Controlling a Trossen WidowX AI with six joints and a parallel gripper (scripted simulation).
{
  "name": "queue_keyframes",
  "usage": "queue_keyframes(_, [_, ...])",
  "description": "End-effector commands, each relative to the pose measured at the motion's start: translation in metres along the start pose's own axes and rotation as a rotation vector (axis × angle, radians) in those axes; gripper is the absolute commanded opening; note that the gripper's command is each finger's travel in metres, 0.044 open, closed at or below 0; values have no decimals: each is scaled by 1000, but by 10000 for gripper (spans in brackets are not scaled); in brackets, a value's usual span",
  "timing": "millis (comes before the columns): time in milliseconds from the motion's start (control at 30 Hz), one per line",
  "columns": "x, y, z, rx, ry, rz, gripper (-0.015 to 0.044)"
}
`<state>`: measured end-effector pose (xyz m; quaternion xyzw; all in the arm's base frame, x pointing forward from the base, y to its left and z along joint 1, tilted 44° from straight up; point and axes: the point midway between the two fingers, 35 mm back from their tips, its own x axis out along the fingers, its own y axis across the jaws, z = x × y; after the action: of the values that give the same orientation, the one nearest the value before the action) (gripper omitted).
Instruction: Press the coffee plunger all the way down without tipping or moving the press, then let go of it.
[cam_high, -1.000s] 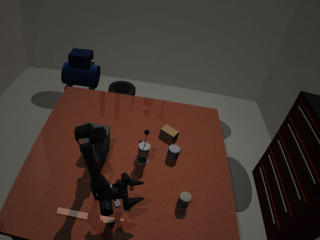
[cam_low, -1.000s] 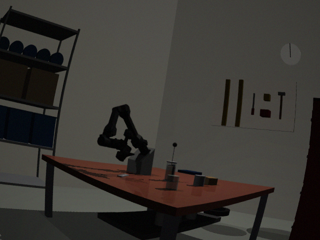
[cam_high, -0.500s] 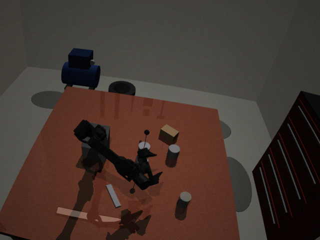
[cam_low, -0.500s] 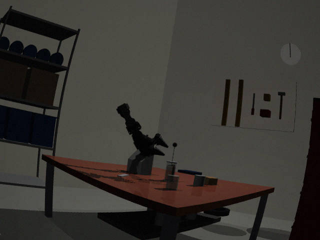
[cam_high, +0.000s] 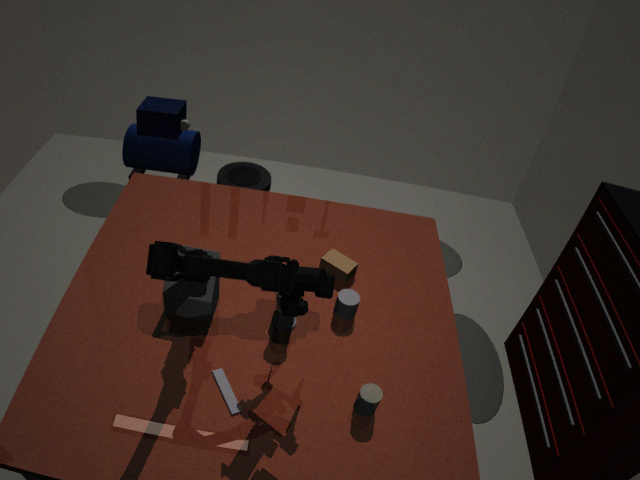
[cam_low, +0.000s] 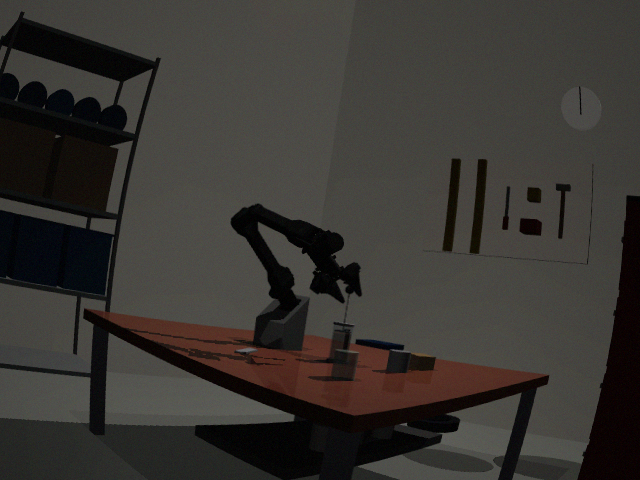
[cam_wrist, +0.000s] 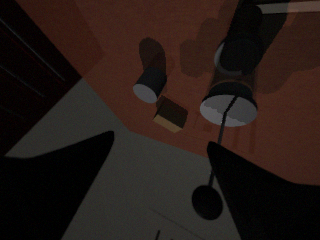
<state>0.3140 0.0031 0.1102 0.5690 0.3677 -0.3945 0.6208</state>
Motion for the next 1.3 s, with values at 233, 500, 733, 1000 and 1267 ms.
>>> queue_keyframes(233, [-18, -47, -67, -1040, -391, -49, 440])
queue_keyframes(500, [-58, -67, -107, -1725, -783, 14, 440])
queue_keyframes(733, [-68, -76, -116, -1912, -938, 49, 440])
queue_keyframes(1000, [-33, -94, -83, -1912, -938, 51, 440])
queue_keyframes(1267, [-30, -92, -82, -1910, -936, 49, 440])
